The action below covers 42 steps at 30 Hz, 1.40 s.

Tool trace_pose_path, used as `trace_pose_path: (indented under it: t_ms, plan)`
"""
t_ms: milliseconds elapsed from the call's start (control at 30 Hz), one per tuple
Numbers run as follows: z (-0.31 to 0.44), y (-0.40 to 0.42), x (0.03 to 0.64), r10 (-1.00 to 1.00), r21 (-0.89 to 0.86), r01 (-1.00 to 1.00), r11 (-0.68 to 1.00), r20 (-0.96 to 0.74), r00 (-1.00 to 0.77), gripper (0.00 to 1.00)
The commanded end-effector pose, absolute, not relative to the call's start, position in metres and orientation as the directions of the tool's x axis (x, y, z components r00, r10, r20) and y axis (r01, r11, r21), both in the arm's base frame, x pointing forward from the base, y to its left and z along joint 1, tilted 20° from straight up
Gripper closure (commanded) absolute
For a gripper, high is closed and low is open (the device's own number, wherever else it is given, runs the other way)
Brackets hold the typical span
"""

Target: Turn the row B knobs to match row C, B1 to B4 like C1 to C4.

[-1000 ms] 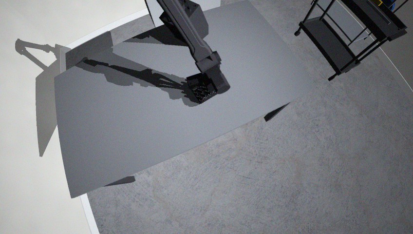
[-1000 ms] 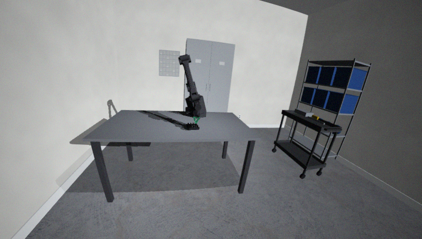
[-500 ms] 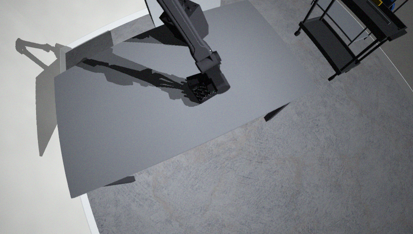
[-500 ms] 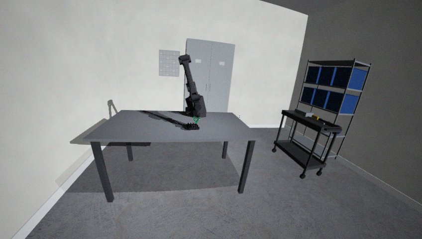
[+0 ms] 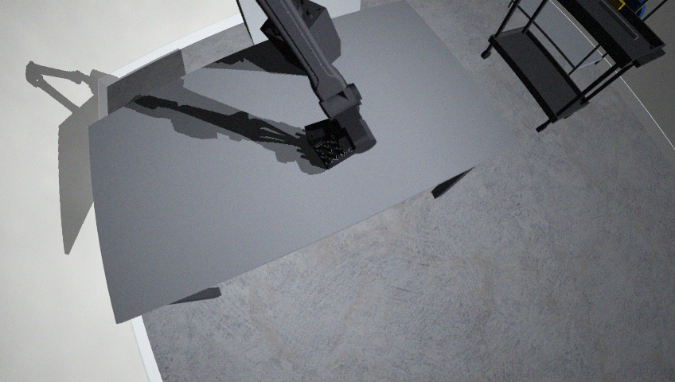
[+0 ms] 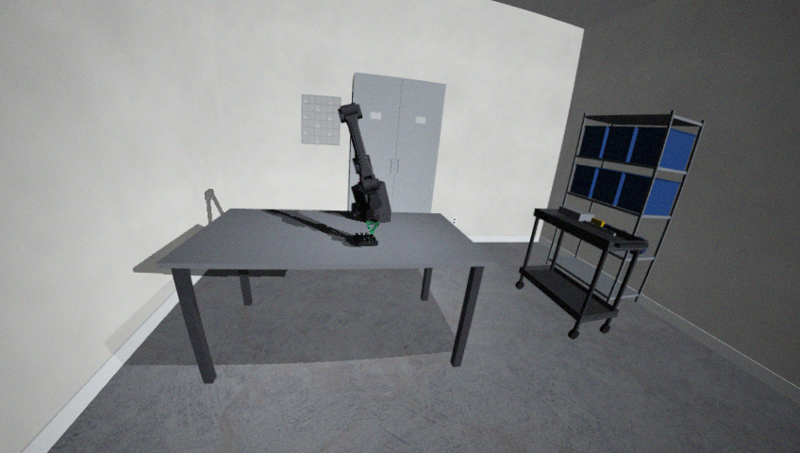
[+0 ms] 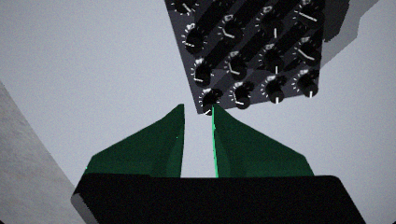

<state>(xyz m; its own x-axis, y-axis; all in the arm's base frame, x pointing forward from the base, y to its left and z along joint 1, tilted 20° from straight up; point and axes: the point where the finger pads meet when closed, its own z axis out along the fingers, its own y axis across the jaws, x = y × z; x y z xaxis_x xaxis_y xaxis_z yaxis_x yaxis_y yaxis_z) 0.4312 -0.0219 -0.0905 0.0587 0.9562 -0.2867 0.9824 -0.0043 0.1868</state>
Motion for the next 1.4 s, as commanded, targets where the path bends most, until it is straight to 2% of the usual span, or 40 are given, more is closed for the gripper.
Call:
trace_pose_path:
  t_ms: [0,100,133,600,1000,1367]
  plan:
    - [-0.088,-0.016,0.426,0.955,0.180,0.984,-0.001,-0.291,0.054,0.81]
    - [-0.088,-0.016,0.426,0.955,0.180,0.984,-0.001,-0.291,0.054,0.81]
    - [-0.087,-0.016,0.426,0.955,0.180,0.984,-0.001,-0.290,0.054,0.00]
    - [-0.040,-0.002,0.422,0.956,0.197,0.980,0.002,-0.289,0.056,0.00]
    - [0.042,0.023,0.428,0.958,0.239,0.971,0.000,-0.278,0.069,0.00]
    - [0.032,0.019,0.419,0.956,0.195,0.981,-0.010,-0.287,0.067,0.00]
